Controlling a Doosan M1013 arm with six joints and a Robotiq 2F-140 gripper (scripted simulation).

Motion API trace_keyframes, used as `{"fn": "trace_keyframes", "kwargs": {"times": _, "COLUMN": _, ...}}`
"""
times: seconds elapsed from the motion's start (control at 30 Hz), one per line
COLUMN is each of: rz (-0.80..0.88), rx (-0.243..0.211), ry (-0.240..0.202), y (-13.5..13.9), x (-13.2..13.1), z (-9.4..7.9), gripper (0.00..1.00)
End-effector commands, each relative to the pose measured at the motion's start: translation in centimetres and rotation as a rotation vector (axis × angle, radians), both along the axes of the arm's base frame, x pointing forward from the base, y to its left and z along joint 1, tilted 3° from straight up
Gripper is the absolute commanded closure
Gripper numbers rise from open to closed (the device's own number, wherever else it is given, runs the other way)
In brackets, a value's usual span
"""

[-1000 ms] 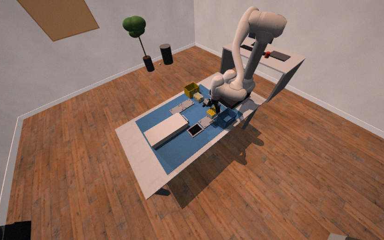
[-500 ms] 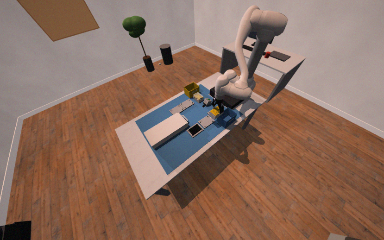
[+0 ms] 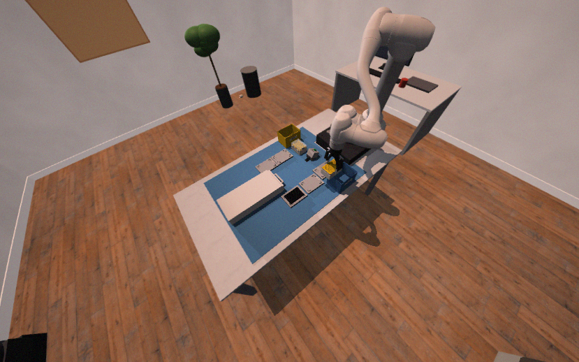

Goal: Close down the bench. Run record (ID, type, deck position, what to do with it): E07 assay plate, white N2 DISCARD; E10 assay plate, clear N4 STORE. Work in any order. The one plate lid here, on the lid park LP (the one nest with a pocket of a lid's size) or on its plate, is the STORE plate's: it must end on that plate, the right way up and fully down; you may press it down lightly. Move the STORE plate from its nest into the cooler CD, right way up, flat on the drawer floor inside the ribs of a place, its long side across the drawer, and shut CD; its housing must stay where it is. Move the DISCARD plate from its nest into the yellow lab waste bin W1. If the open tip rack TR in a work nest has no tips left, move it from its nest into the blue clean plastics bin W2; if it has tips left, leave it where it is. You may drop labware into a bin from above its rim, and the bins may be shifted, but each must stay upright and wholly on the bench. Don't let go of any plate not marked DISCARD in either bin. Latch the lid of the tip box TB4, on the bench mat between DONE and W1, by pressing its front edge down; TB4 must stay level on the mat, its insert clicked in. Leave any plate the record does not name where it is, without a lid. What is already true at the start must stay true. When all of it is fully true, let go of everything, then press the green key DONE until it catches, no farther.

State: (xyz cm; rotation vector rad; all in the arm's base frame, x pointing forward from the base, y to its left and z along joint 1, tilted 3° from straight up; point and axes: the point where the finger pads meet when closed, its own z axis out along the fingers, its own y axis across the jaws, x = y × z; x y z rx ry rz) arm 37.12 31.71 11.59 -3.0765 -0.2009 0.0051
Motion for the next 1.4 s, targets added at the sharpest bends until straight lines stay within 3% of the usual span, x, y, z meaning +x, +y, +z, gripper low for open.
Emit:
{"fn": "trace_keyframes", "kwargs": {"times": 0.0, "rz": 0.0, "rx": 0.0, "ry": 0.0, "y": 0.4, "x": -0.7, "z": 0.0, "gripper": 1.0}}
{"fn": "trace_keyframes", "kwargs": {"times": 1.1, "rz": 0.0, "rx": 0.0, "ry": 0.0, "y": 4.3, "x": -7.7, "z": 0.3, "gripper": 1.0}}
{"fn": "trace_keyframes", "kwargs": {"times": 1.37, "rz": 0.0, "rx": 0.0, "ry": 0.0, "y": 4.4, "x": -7.9, "z": 0.3, "gripper": 1.0}}
